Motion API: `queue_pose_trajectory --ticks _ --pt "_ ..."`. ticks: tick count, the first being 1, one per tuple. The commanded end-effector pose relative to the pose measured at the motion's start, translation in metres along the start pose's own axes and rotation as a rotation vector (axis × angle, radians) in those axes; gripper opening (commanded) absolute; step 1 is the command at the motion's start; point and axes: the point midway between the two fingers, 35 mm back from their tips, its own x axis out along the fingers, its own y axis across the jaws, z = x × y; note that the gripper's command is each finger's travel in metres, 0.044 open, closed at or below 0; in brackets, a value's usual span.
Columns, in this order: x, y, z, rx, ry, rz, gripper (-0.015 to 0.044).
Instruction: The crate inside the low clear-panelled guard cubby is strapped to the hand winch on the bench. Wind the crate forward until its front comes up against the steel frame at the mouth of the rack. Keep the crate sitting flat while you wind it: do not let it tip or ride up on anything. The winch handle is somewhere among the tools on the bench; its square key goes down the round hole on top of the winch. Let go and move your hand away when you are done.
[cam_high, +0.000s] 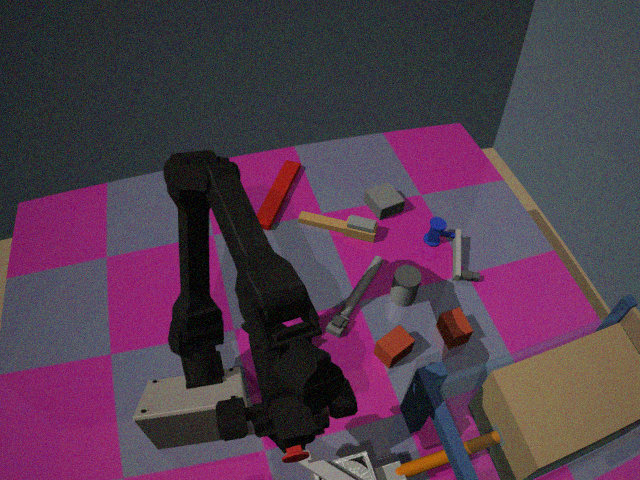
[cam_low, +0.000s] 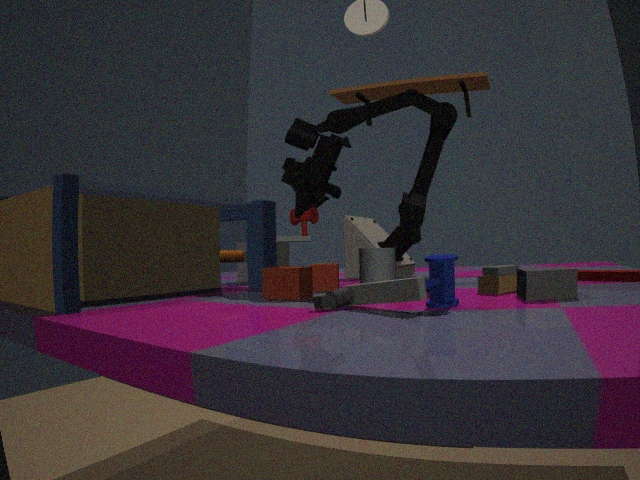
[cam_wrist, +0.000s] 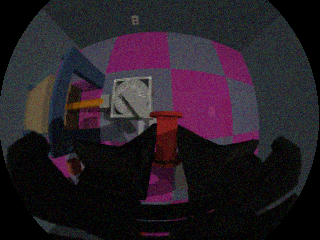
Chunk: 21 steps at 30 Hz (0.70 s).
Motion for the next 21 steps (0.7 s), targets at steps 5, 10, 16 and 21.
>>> queue_pose_trajectory --ticks 5,10,16,21 --pt "0.016 -0.009 0.01 -0.006 0.01 -0.017 0.0" --pt "0.018 -0.013 0.015 -0.006 0.009 -0.017 0.0" --pt "0.021 -0.017 0.021 -0.005 0.009 -0.017 0.0" --pt "0.024 -0.02 0.027 -0.005 0.008 -0.018 0.0"
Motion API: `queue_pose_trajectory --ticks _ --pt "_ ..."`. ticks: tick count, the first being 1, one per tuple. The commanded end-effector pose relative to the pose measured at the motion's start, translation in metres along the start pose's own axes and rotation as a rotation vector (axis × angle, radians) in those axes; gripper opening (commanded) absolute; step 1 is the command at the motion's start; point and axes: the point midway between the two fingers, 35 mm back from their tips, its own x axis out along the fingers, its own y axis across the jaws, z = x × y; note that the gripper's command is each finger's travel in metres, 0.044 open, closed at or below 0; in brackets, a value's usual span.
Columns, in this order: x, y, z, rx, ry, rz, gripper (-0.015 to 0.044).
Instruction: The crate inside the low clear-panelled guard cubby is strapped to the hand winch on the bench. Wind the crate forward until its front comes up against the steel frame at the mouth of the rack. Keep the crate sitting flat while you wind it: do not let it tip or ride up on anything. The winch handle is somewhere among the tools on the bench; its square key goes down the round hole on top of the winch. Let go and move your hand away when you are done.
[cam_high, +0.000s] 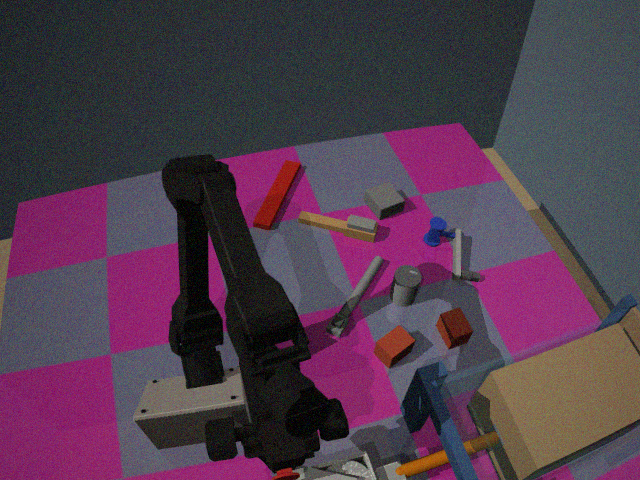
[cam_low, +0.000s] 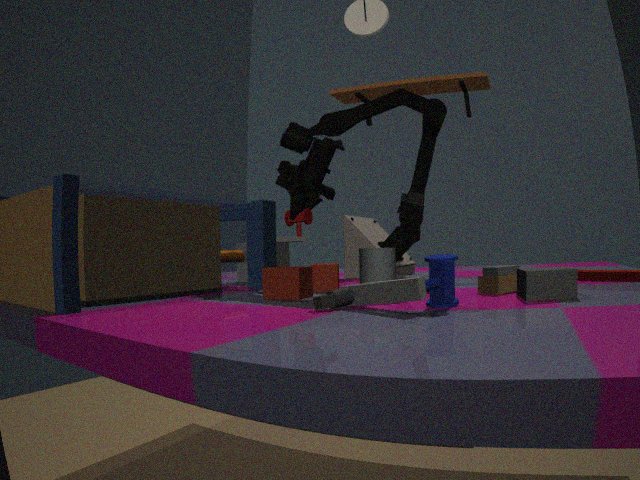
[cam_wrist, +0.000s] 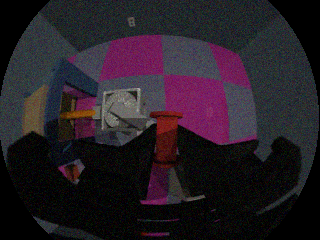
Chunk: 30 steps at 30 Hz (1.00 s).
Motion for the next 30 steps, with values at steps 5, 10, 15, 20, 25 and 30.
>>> queue_pose_trajectory --ticks 5,10,15,20,25,30 --pt "0.015 -0.003 0.008 -0.011 0.019 -0.004 0.0" --pt "0.018 -0.005 0.014 -0.011 0.018 -0.004 0.0" --pt "0.021 -0.007 0.02 -0.011 0.018 -0.004 0.0" --pt "0.024 -0.008 0.026 -0.011 0.017 -0.004 0.0" --pt "0.026 -0.008 0.032 -0.011 0.016 -0.004 0.0" --pt "0.029 -0.008 0.039 -0.011 0.016 -0.004 0.0"
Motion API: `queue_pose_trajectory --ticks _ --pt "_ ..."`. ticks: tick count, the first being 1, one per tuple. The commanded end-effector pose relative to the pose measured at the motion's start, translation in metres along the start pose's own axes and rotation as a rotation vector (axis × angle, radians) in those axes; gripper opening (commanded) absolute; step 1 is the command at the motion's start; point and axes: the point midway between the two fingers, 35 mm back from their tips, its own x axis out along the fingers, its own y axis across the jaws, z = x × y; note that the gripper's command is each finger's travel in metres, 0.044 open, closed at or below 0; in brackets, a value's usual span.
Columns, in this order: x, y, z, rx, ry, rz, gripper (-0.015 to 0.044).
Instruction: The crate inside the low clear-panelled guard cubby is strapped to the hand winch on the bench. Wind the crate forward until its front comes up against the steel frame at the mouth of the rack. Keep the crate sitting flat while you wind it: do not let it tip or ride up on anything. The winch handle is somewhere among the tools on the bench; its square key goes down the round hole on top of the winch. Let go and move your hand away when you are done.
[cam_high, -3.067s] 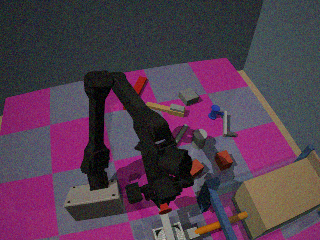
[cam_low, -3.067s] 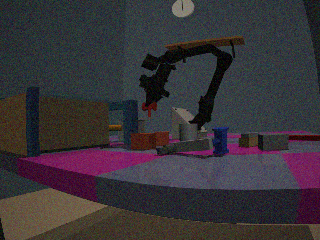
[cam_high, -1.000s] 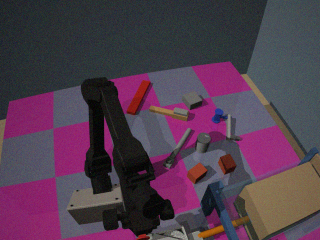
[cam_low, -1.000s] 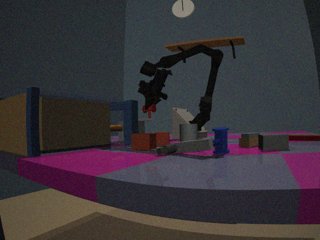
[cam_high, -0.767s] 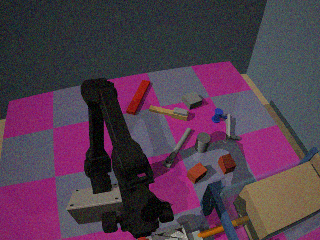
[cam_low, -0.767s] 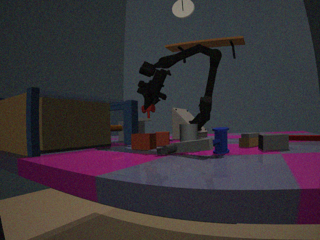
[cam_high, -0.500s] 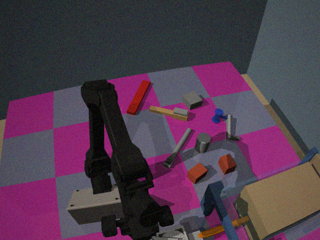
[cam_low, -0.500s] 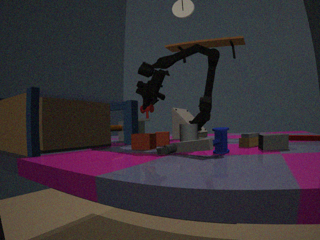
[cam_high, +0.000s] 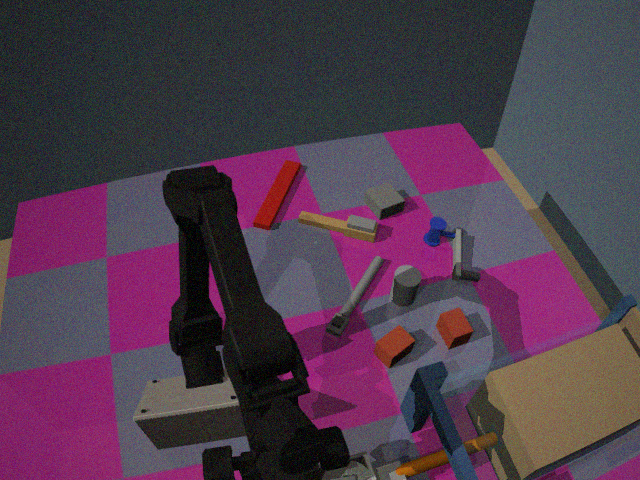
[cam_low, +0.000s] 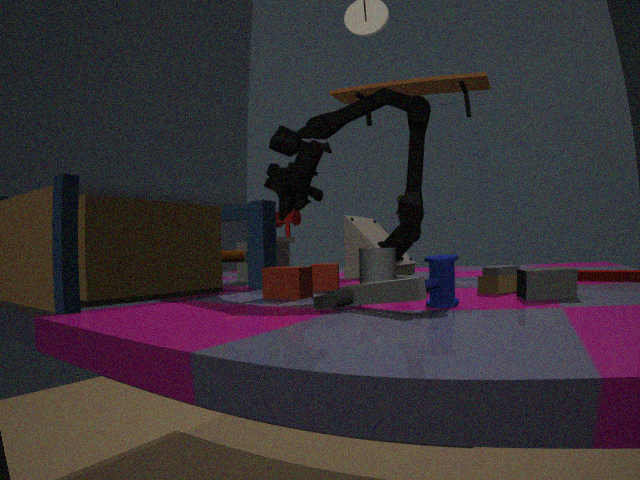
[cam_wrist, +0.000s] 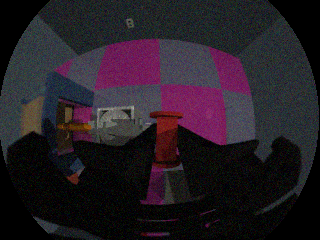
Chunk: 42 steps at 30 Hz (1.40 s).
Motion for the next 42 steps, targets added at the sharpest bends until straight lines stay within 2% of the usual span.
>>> queue_pose_trajectory --ticks 1,17,42 --pt "0.013 0.001 0.003 -0.005 0.021 0.002 0.0" --pt "0.029 0.01 0.037 -0.006 0.018 0.003 0.0" --pt "0.04 0.029 0.063 -0.006 0.015 0.004 0.0"
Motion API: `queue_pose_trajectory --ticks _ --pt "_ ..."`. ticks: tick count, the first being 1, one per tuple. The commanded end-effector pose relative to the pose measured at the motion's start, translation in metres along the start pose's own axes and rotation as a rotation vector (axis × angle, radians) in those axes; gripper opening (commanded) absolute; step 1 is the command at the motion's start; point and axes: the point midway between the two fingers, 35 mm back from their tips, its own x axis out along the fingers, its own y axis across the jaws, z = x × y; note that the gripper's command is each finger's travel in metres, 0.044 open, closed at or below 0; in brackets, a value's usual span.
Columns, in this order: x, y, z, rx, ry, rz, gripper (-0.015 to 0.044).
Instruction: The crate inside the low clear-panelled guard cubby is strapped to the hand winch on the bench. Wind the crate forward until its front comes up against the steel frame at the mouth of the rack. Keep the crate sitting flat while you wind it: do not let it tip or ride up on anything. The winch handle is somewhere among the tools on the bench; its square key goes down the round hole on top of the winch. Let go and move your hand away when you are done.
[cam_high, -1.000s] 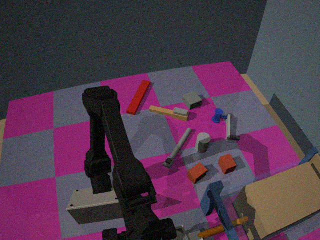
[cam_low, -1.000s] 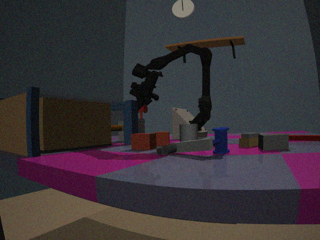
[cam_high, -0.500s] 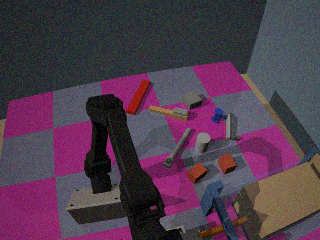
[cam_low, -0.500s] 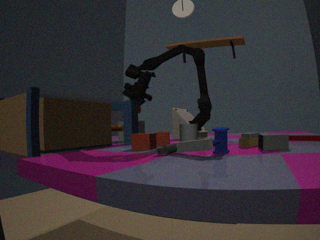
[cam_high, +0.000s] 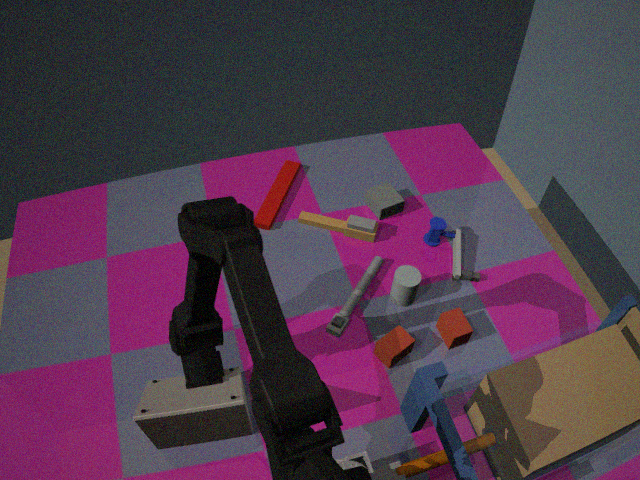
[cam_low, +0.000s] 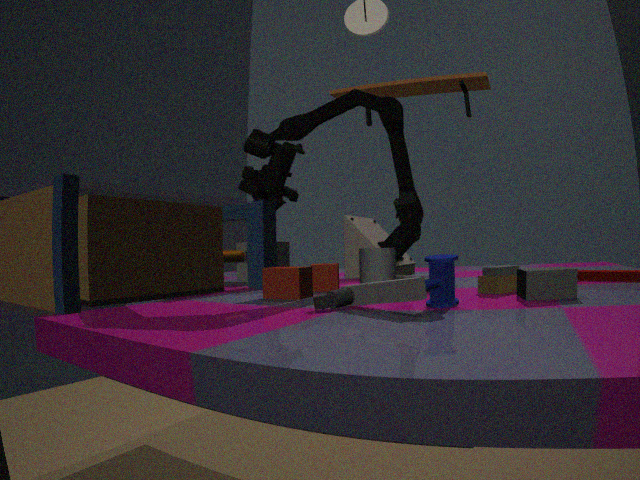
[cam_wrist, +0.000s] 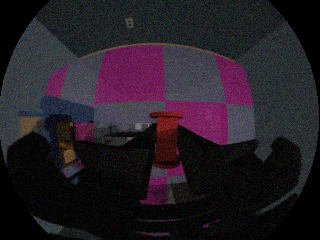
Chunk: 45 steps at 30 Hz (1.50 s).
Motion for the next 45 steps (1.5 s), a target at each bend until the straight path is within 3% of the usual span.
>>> queue_pose_trajectory --ticks 1,45 --pt "0.013 0.01 0.007 0.002 0.003 0.015 0.0" --pt "0.024 0.064 0.032 0.0 0.002 0.019 0.0"
